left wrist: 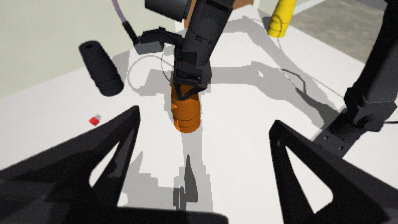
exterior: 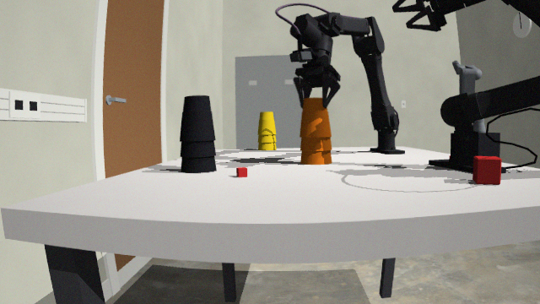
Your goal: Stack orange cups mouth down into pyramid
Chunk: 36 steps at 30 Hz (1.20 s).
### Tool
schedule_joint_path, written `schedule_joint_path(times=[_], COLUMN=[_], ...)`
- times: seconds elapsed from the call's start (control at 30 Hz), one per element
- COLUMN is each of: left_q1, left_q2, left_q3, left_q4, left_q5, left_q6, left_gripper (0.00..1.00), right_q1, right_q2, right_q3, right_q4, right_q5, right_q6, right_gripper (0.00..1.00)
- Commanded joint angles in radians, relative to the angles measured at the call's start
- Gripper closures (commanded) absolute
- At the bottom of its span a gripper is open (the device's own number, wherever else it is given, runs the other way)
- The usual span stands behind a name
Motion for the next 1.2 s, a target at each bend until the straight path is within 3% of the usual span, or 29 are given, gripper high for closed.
schedule_joint_path(times=[0.0, 0.77, 1.17], left_q1=[-0.003, -0.003, -0.003], left_q2=[0.003, 0.003, 0.003], left_q3=[0.028, 0.028, 0.028], left_q4=[0.012, 0.012, 0.012], left_q5=[-0.002, -0.002, -0.002], left_q6=[-0.001, -0.001, -0.001], left_gripper=[0.00, 0.00, 0.00], right_q1=[0.000, 0.000, 0.000], right_q2=[-0.030, 0.011, 0.073], right_q3=[-0.018, 0.208, 0.462], right_q4=[0.005, -0.186, -0.375], right_q5=[-0.001, -0.001, -0.001], right_q6=[0.008, 0.008, 0.008], right_gripper=[1.00, 1.00, 1.00])
